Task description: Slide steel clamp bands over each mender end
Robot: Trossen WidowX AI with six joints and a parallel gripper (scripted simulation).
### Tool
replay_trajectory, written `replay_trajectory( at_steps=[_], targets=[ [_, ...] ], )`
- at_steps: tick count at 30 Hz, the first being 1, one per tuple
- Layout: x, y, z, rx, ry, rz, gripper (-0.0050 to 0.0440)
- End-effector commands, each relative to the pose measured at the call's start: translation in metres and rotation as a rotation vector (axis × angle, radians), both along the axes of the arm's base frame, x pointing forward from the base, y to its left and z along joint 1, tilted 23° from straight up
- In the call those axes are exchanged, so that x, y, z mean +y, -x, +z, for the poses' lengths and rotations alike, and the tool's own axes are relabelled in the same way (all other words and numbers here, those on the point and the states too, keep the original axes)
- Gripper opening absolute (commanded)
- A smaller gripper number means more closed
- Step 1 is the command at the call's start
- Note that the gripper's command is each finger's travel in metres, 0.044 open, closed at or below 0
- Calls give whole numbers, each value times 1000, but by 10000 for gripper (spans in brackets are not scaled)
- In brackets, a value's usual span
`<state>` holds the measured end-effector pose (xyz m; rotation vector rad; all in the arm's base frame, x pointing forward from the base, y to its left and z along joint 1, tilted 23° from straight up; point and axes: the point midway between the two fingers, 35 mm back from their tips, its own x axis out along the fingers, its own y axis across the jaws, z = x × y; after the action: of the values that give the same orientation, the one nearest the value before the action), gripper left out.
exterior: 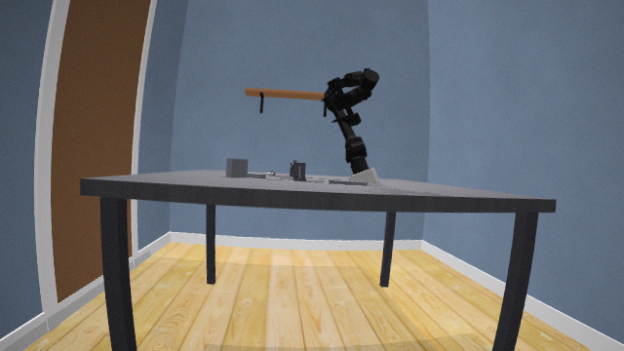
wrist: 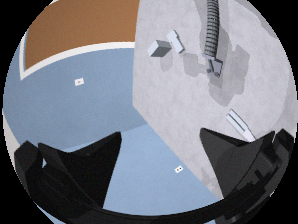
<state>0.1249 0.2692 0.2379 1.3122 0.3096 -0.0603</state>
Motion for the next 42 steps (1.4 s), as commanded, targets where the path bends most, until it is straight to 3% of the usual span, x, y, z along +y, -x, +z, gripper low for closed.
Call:
replay_trajectory(
  at_steps=[1,17,19,25,30,32,34,42],
  targets=[
    [0,0,0,0,0,0,400],
    [0,0,0,0,0,0,400],
    [-5,-8,-1,20,17,-22,440],
    [-53,-64,-12,214,135,-196,440],
    [-102,-96,-19,393,184,-315,440],
    [-123,-105,-22,465,190,-353,440],
    [-123,-105,-22,465,190,-353,440],
    [-200,-118,-27,730,137,-459,440]
  ],
)
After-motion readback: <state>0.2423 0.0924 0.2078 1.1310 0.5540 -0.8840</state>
